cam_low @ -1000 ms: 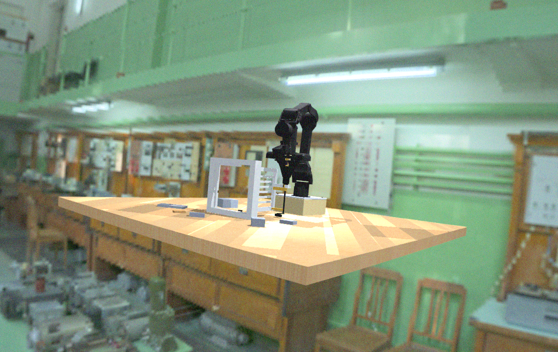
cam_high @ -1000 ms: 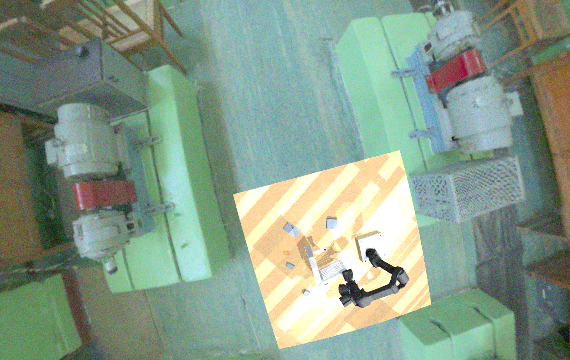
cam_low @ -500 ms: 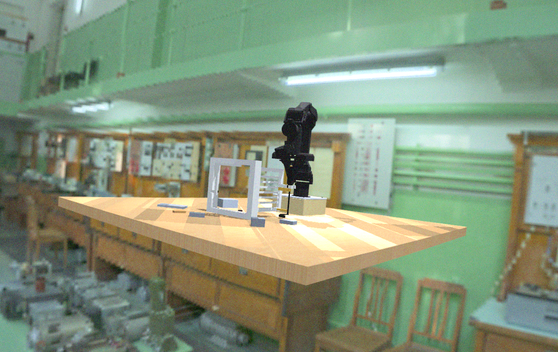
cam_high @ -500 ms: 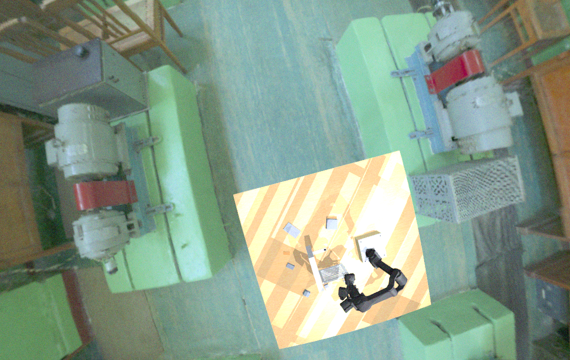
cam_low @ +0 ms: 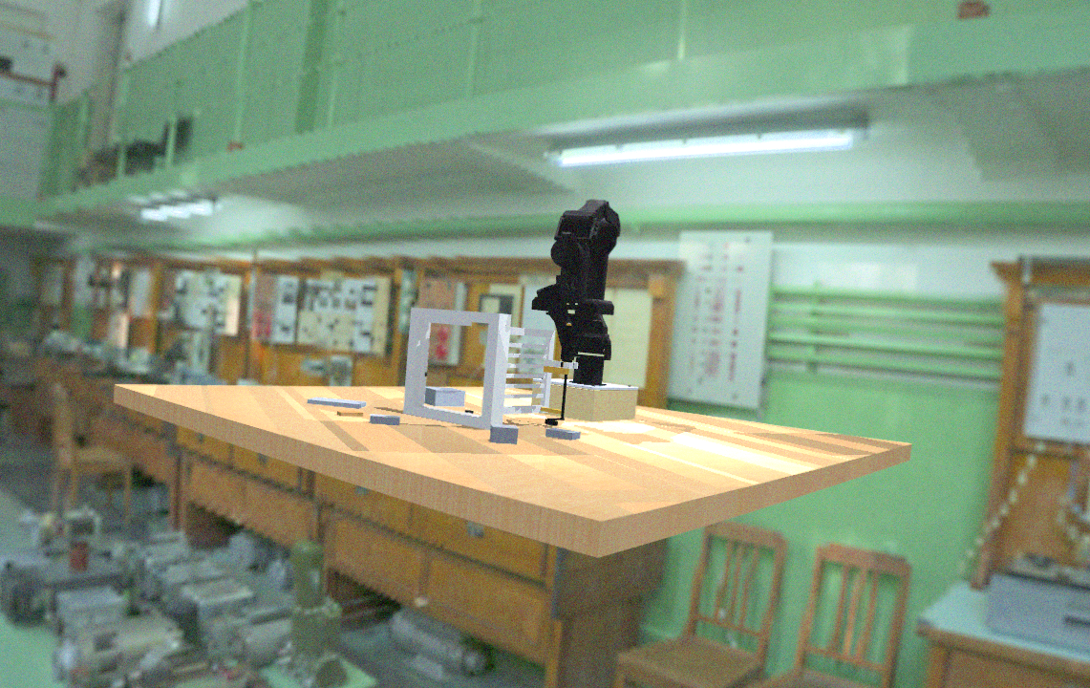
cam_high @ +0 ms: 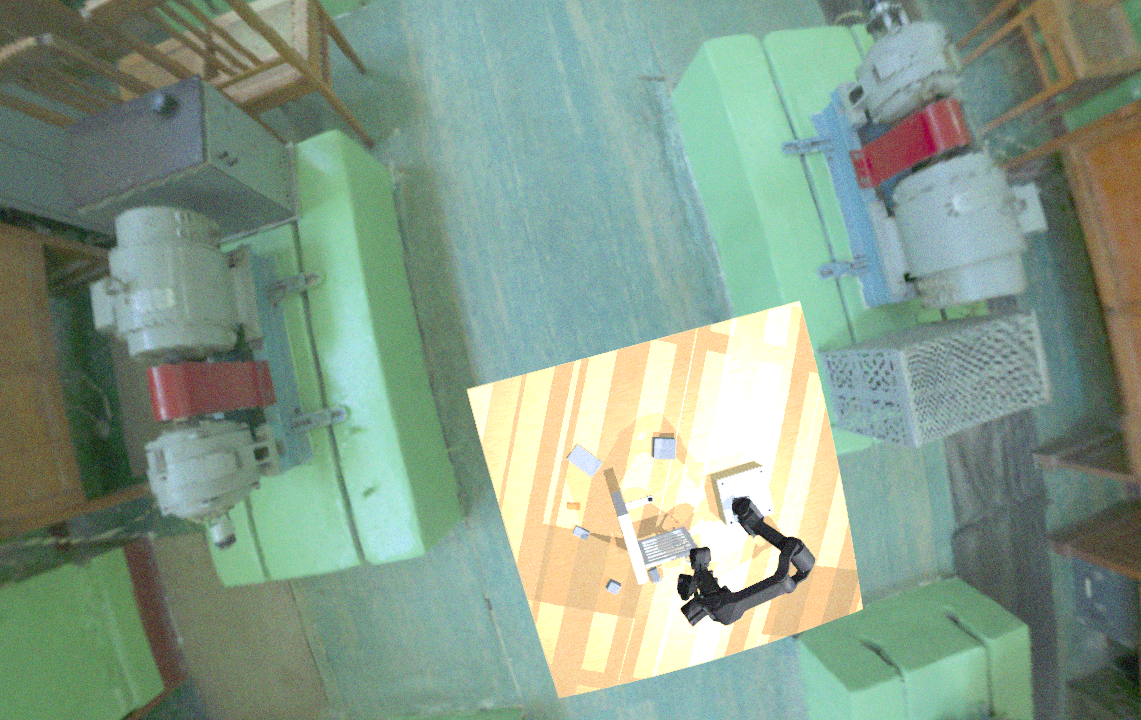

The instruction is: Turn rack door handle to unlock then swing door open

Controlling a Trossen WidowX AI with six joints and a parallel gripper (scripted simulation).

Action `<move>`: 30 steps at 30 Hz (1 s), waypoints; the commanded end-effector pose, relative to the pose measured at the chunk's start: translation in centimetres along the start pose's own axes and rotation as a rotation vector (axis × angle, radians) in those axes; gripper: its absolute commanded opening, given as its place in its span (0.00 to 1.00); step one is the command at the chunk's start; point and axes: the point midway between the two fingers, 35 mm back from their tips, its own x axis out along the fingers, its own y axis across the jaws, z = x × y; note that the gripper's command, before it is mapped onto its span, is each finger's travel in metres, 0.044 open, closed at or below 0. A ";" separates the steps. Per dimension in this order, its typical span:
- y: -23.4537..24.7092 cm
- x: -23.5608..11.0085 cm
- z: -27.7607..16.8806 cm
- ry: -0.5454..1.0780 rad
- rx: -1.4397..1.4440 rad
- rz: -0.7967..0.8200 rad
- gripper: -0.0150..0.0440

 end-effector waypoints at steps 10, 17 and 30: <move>0.0 -0.4 0.0 0.001 0.010 -0.001 0.74; 0.1 -1.3 0.1 0.001 0.010 -0.001 0.74; 0.1 -2.9 0.2 0.000 0.011 0.000 0.74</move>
